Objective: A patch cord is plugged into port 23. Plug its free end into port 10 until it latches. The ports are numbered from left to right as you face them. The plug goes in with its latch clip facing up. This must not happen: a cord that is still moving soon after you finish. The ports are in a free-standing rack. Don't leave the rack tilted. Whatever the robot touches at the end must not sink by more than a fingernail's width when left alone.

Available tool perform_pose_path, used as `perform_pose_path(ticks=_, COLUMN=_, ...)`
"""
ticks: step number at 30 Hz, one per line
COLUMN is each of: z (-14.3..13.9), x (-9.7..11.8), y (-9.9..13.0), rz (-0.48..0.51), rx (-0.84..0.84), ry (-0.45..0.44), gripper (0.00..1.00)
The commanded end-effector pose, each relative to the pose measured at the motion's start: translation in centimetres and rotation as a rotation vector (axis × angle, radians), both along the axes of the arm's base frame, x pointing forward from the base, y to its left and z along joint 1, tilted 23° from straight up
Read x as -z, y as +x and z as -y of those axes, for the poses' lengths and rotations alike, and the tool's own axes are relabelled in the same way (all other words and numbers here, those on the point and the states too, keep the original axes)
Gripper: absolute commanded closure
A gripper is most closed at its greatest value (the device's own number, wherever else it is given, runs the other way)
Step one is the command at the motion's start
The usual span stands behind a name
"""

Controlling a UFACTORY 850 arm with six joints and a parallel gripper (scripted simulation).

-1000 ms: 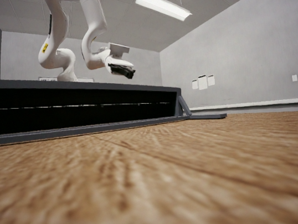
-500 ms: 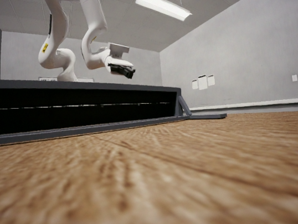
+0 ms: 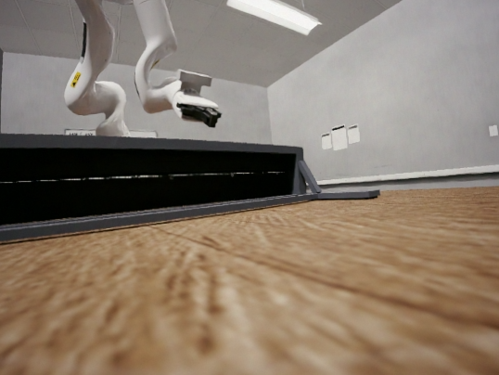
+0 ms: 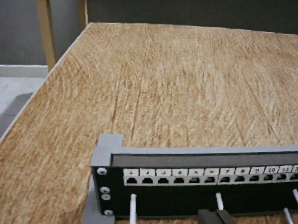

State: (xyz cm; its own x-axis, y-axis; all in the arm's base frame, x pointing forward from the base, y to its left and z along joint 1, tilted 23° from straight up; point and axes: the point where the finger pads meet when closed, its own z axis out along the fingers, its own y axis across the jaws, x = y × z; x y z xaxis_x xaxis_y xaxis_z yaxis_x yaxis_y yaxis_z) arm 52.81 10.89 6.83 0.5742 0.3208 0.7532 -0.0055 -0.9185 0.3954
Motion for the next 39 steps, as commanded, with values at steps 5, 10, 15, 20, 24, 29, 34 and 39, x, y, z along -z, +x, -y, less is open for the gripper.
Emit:
perform_pose_path(ticks=5, z=-0.4, x=-0.8, y=-1.0, rz=0.002, rx=0.0, ry=0.001, gripper=1.0)
perform_pose_path(ticks=10, z=-0.4, x=-0.9, y=-1.2, rz=0.002, rx=0.0, ry=0.001, gripper=1.0)
perform_pose_path(ticks=15, z=-0.2, x=-1.0, y=-1.2, rz=0.002, rx=0.0, ry=0.001, gripper=1.0)
perform_pose_path(ticks=20, z=0.4, x=-1.2, y=-1.2, rz=0.002, rx=0.0, ry=0.001, gripper=1.0)
perform_pose_path(ticks=24, z=1.7, x=-1.8, y=-1.2, rz=0.002, rx=0.0, ry=0.001, gripper=1.0)
perform_pose_path(ticks=29, z=3.9, x=-2.7, y=-1.2, rz=0.002, rx=0.0, ry=0.001, gripper=1.0)
perform_pose_path(ticks=34, z=6.2, x=-3.7, y=-1.2, rz=0.002, rx=0.0, ry=0.001, gripper=1.0)
perform_pose_path(ticks=39, z=7.3, x=-4.2, y=-1.2, rz=0.002, rx=0.0, ry=0.001, gripper=1.0)
